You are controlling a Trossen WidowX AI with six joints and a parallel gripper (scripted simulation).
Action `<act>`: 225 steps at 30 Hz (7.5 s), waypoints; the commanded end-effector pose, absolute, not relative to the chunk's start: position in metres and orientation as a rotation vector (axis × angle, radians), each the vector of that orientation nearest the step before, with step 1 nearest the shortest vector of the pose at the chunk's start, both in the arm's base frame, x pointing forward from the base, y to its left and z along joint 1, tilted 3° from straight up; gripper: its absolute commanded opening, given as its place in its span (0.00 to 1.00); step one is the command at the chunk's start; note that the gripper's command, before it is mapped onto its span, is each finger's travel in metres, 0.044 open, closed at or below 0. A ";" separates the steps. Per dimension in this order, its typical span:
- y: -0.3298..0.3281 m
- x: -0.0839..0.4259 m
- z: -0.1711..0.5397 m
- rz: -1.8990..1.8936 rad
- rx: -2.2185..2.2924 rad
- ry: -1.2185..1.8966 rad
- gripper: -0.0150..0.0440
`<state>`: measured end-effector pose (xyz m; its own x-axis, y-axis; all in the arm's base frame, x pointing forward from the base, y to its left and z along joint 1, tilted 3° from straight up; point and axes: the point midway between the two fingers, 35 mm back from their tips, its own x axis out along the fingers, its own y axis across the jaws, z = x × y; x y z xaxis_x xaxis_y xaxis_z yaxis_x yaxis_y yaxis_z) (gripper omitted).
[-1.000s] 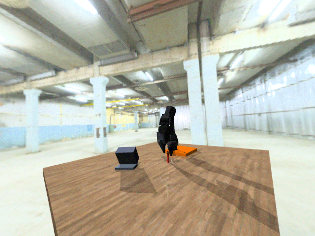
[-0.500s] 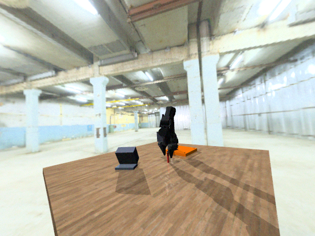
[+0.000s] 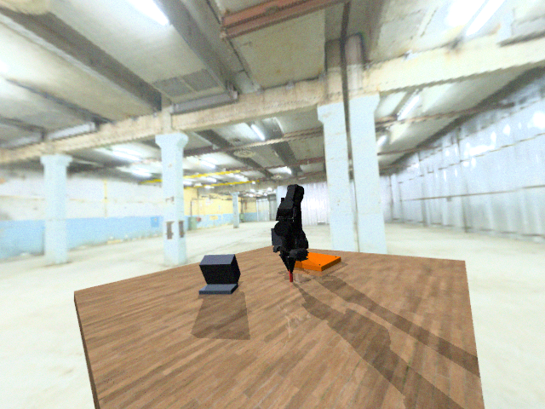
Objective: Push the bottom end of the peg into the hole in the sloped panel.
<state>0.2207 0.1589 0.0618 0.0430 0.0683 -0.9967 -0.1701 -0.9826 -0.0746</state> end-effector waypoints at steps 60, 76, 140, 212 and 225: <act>0.143 0.241 0.137 1.966 -1.932 0.213 0.25; 0.134 0.253 0.134 1.897 -1.812 0.267 0.25; 0.085 0.298 0.129 1.590 -1.355 0.413 0.25; 0.004 0.335 0.133 1.214 -0.892 0.455 0.25; -0.013 0.339 0.135 1.146 -0.815 0.450 0.25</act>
